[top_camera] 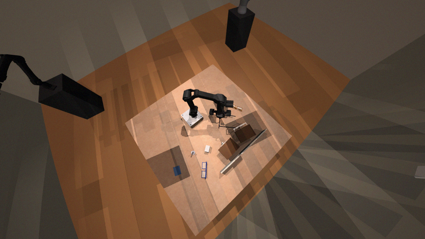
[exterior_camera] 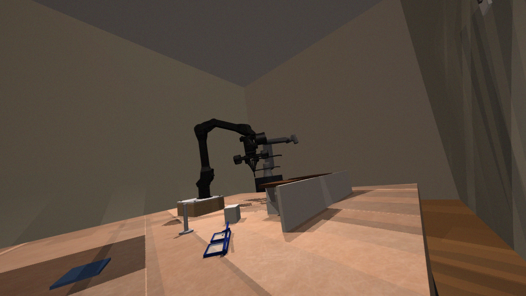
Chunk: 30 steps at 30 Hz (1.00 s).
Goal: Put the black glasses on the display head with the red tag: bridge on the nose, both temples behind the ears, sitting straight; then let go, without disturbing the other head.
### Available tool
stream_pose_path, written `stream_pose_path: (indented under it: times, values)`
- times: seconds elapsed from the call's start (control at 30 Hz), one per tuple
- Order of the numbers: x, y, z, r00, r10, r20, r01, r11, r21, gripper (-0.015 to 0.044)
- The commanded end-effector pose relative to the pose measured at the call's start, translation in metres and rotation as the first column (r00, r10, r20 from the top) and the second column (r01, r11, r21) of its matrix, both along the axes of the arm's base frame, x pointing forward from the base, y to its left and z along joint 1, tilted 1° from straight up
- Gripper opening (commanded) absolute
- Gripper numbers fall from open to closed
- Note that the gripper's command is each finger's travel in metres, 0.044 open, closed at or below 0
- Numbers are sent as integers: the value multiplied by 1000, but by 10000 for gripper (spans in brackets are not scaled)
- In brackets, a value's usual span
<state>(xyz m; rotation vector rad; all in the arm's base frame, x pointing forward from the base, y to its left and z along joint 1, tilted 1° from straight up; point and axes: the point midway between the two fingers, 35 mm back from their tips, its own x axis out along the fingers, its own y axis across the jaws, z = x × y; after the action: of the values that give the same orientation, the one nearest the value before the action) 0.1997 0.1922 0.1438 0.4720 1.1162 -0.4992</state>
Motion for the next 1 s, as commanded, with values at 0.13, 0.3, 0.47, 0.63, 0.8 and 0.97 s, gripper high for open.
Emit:
stream_pose_path:
  times: [0.13,0.3,0.47,0.63,0.8,0.97]
  values:
    - [-11,13,8,980,-184,79,177,980,91,0]
    - [-18,21,13,950,-293,113,273,948,163,0]
    - [-26,29,17,908,-398,134,359,901,243,0]
    - [-34,37,22,856,-498,140,435,839,328,0]
    - [-43,44,27,796,-591,130,498,761,415,0]
    - [-52,51,32,730,-676,104,548,670,501,0]
